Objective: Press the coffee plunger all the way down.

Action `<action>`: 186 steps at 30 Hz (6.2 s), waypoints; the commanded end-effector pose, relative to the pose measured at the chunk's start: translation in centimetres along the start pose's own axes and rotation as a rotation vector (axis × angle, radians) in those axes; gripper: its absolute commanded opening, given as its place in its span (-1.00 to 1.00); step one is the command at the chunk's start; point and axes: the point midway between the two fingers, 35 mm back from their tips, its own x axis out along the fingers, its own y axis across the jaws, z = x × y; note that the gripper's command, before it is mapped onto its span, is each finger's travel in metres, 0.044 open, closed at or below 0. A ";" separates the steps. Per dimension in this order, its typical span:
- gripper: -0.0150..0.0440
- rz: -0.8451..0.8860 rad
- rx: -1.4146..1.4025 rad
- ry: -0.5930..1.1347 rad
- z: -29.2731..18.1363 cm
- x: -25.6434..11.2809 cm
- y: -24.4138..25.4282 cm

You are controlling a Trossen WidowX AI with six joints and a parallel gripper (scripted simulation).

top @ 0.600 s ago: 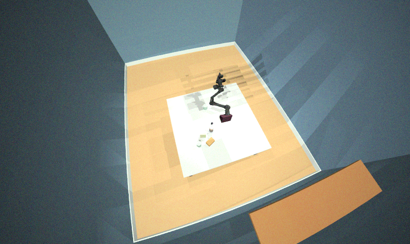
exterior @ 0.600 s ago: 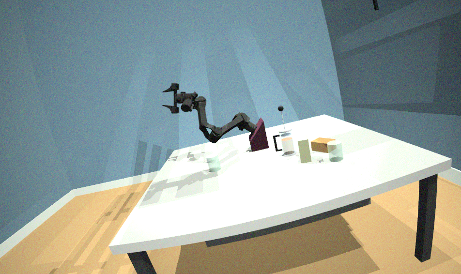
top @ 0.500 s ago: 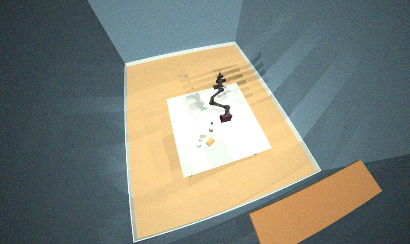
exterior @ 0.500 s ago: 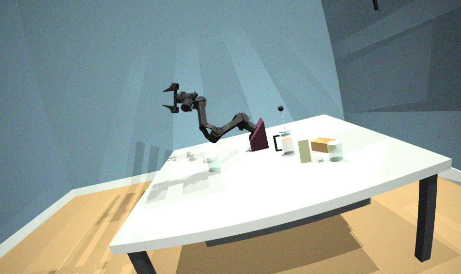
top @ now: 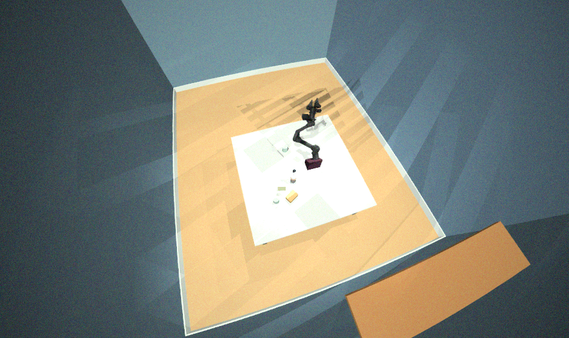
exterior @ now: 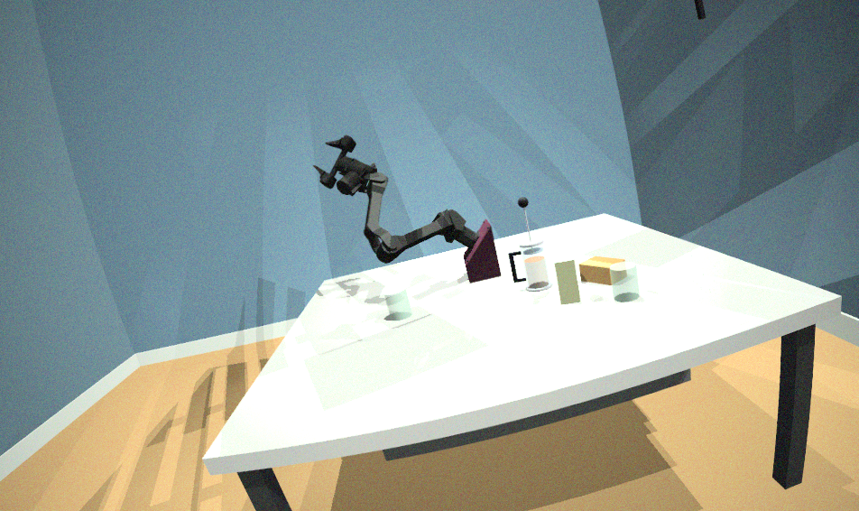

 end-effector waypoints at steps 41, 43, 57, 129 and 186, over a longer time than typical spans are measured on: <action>1.00 1.393 0.172 1.771 -11.8 -45.2 31.2; 1.00 1.360 0.099 1.911 -12.7 -48.0 29.7; 1.00 0.888 -0.659 2.599 -13.8 -61.0 14.3; -0.10 0.880 -0.671 2.600 -13.2 -68.5 8.2; -0.10 0.882 -0.674 2.597 -11.1 -74.4 2.6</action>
